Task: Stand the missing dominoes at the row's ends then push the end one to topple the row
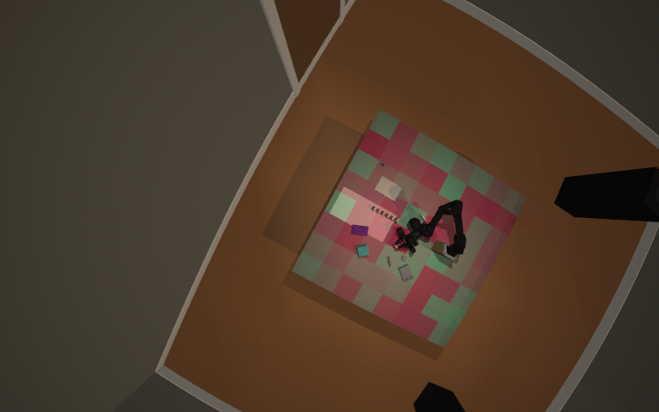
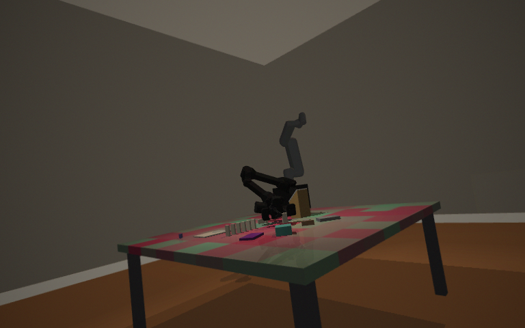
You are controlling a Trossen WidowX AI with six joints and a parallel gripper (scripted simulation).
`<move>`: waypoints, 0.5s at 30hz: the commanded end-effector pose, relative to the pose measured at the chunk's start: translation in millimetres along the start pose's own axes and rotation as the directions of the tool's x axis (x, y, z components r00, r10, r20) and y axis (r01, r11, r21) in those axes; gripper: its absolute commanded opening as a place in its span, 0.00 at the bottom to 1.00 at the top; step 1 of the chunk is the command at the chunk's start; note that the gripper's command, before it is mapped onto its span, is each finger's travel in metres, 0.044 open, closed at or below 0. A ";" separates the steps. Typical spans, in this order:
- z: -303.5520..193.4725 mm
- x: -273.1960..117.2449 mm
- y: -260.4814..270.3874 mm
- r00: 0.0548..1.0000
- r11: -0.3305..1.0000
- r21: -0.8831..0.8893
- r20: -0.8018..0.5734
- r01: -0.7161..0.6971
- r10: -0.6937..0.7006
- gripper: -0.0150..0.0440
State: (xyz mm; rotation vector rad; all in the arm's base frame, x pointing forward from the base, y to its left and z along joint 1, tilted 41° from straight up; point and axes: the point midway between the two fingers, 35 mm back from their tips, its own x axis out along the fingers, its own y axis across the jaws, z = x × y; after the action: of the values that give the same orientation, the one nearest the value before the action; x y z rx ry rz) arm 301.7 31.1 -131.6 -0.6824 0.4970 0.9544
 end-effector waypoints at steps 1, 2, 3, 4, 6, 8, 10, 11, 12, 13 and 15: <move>-11.5 2.7 0.9 1.000 1.000 -0.009 0.010 0.004 -0.004 0.44; -11.5 2.7 0.9 1.000 1.000 -0.009 0.010 0.004 -0.004 0.44; -11.5 2.7 0.9 1.000 1.000 -0.009 0.010 0.004 -0.004 0.44; -11.5 2.7 0.9 1.000 1.000 -0.009 0.010 0.004 -0.004 0.44; -11.5 2.7 0.9 1.000 1.000 -0.009 0.010 0.004 -0.004 0.44; -11.5 2.7 0.9 1.000 1.000 -0.009 0.010 0.004 -0.004 0.44; -11.5 2.7 0.9 1.000 1.000 -0.009 0.010 0.004 -0.004 0.44; -11.5 2.7 0.9 1.000 1.000 -0.009 0.010 0.004 -0.004 0.44; -11.5 2.7 0.9 1.000 1.000 -0.009 0.010 0.004 -0.004 0.44; -11.5 2.7 0.9 1.000 1.000 -0.009 0.010 0.004 -0.004 0.48; -11.5 2.7 0.9 1.000 1.000 -0.009 0.010 0.004 -0.004 0.57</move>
State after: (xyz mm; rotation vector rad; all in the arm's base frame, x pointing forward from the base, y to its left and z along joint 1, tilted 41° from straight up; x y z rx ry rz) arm 300.0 24.6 -141.9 -0.6802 0.4939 0.9538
